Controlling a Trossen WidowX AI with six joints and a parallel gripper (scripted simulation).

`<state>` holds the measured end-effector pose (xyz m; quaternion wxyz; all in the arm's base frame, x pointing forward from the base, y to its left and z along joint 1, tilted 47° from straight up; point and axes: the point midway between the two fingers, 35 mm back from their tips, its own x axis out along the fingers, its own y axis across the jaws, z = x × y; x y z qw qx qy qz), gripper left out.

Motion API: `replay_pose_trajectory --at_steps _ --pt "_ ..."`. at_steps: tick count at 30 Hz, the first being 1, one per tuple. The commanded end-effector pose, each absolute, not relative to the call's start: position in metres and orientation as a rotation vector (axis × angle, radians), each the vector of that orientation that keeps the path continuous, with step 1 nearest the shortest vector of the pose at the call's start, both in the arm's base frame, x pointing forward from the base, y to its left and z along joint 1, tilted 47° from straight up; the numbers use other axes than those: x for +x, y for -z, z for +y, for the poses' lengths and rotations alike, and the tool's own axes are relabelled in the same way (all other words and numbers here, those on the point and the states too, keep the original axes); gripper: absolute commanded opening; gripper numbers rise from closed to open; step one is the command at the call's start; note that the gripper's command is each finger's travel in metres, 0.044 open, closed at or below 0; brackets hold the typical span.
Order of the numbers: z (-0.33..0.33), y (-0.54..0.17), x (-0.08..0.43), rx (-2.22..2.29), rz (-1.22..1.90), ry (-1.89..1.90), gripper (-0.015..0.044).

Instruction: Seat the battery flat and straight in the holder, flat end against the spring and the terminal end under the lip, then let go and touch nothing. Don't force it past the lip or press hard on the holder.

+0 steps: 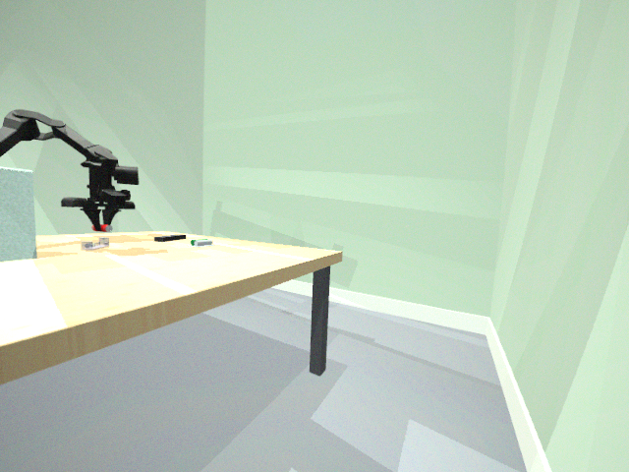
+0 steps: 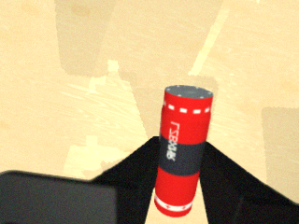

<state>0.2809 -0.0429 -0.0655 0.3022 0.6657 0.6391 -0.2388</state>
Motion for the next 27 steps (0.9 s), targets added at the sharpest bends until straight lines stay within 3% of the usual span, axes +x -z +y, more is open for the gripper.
replay_pose_trajectory --at_steps 1,21,27 --pt "-0.037 0.055 0.284 1.886 1.687 0.794 0.0074" --pt "-0.008 0.009 0.293 2.388 1.462 1.67 0.0074" --pt "-0.007 0.008 0.293 2.404 1.442 1.703 0.0074"
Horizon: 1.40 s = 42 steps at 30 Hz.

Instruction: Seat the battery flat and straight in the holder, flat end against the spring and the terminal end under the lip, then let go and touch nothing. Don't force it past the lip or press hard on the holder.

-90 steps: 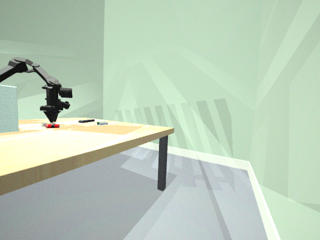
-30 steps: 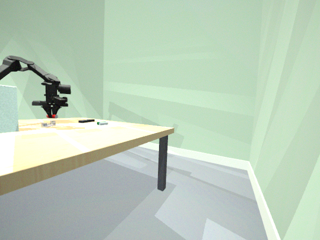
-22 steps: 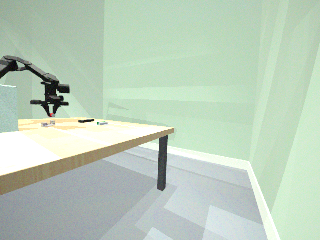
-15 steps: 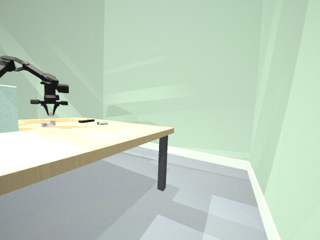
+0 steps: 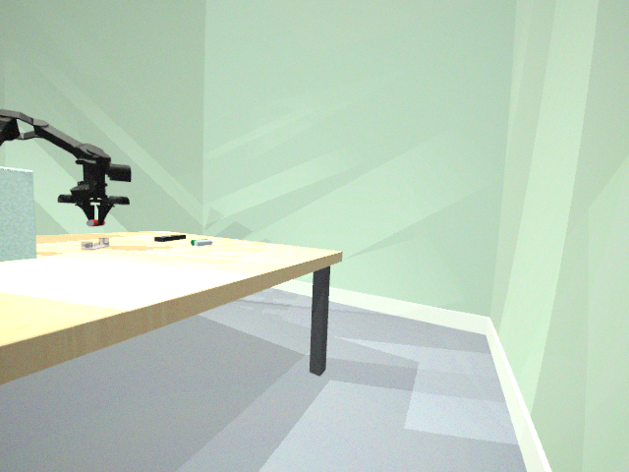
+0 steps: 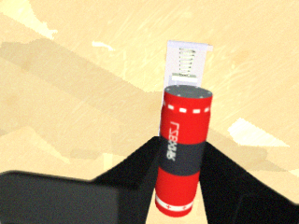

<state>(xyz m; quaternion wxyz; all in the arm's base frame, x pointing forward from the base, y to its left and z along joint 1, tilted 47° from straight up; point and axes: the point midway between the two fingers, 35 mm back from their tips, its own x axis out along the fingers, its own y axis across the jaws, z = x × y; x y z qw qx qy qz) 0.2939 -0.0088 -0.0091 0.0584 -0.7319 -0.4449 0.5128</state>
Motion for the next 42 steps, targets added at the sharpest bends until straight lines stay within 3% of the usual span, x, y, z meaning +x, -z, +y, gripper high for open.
replay_pose_trajectory --at_steps 1,42 --pt "-0.007 0.008 0.293 -2.201 -1.32 -1.559 0.0074" --pt "0.026 0.043 0.302 -2.369 -1.175 -1.124 0.0074"
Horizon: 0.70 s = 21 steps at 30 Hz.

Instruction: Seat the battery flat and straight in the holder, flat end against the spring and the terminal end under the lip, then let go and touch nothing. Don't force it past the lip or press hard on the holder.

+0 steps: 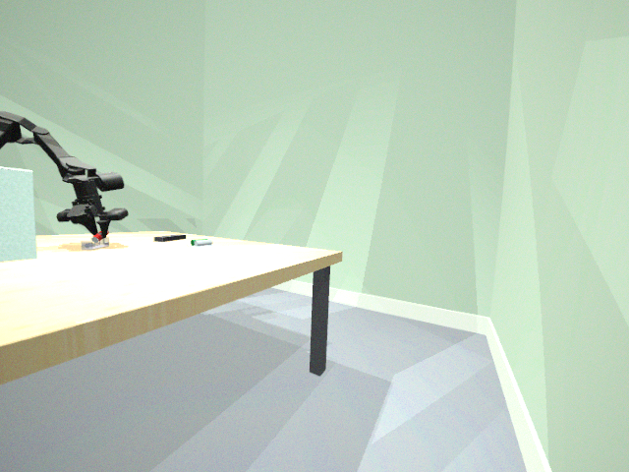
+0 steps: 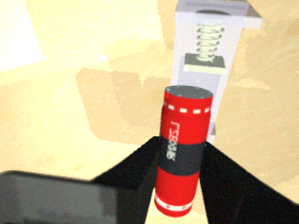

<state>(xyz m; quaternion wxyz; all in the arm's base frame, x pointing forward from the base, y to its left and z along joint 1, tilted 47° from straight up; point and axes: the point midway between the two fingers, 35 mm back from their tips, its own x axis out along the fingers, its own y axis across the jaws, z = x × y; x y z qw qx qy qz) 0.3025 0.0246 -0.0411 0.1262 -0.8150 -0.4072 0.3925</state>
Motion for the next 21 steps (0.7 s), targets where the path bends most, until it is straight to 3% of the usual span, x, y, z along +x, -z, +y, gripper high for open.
replay_pose_trajectory --at_steps 1,21 --pt "0.0258 0.0435 0.3015 -2.371 -1.172 -1.118 0.0074" --pt "0.0291 0.0498 0.2987 -2.397 -1.127 -0.996 0.0074"
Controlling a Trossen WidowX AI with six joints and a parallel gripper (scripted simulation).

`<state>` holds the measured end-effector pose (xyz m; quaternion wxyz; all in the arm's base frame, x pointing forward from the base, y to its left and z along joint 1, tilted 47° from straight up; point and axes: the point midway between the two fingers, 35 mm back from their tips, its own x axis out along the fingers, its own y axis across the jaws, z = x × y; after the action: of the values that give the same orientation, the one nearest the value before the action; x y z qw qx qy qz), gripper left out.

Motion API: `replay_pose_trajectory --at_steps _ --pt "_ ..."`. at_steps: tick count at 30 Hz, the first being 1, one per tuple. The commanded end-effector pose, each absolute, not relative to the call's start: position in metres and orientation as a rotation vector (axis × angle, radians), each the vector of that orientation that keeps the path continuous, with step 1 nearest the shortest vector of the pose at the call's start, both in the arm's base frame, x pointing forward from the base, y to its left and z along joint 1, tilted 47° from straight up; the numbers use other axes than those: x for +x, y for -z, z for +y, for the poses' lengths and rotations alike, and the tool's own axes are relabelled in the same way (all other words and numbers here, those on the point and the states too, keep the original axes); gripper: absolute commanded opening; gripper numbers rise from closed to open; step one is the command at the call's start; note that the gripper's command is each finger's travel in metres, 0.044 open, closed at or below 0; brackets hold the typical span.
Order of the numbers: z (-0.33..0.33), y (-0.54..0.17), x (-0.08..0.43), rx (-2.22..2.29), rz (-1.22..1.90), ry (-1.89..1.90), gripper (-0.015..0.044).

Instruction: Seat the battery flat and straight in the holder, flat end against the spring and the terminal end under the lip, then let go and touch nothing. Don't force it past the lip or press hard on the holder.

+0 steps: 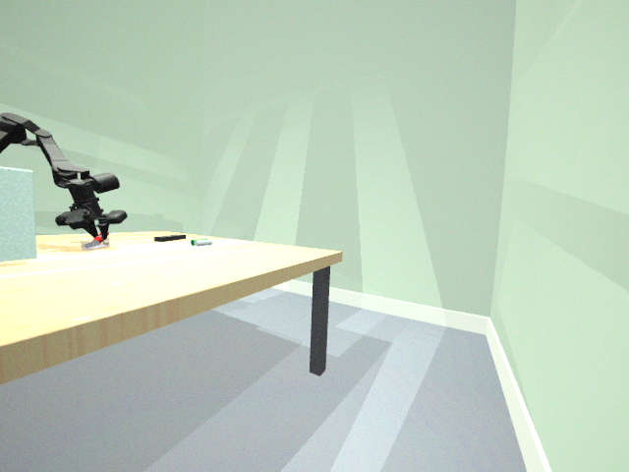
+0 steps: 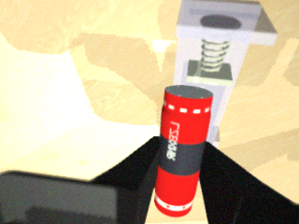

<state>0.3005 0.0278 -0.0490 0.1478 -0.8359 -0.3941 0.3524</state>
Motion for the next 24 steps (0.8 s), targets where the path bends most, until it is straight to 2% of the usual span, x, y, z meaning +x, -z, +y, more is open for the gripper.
replay_pose_trajectory --at_steps 1,24 --pt "0.0293 0.0499 0.2985 -2.398 -1.125 -0.99 0.0074" --pt "0.0331 0.0505 0.2905 -2.418 -1.088 -0.897 0.0074"
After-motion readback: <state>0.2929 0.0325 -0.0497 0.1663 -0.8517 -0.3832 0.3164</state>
